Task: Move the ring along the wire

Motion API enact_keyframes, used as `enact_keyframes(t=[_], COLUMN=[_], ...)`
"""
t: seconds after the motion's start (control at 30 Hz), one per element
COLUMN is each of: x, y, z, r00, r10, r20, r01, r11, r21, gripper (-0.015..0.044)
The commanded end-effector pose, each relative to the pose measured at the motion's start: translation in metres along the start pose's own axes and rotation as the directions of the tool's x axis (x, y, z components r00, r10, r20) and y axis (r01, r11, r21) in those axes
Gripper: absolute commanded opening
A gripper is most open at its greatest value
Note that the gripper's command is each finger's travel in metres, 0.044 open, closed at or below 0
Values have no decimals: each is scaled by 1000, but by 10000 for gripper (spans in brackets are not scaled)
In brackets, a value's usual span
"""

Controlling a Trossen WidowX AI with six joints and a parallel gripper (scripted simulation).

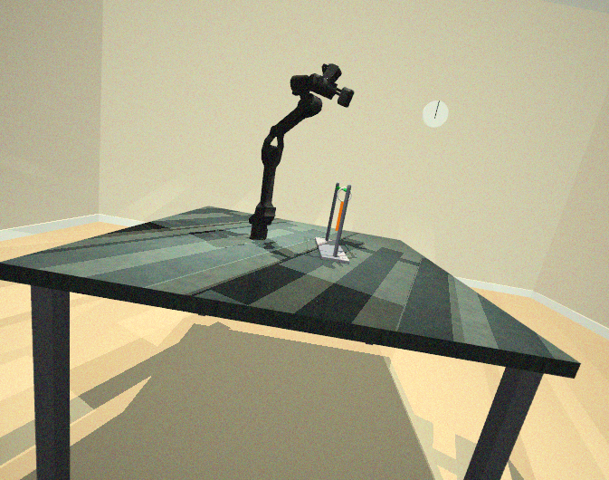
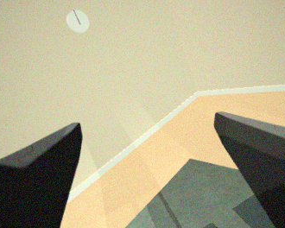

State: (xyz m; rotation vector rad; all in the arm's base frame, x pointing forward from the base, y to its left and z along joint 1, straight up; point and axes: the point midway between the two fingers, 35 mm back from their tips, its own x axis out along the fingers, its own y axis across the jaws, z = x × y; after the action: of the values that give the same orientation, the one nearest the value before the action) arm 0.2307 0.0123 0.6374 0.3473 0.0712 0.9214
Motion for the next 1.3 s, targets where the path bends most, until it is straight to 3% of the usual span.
enact_keyframes(t=[0.0,0.27,0.73,1.27], x=[0,-13,-46,-86], y=[-1,-40,-110,-184], z=[0,-14,-67,-166], r00=[1000,997,970,906], r10=[-1,-62,-207,-386], r20=[1,48,123,175], r01=[1,62,208,387], r11=[1000,998,978,922], r21=[0,0,8,34], gripper=[374,164,160,160])
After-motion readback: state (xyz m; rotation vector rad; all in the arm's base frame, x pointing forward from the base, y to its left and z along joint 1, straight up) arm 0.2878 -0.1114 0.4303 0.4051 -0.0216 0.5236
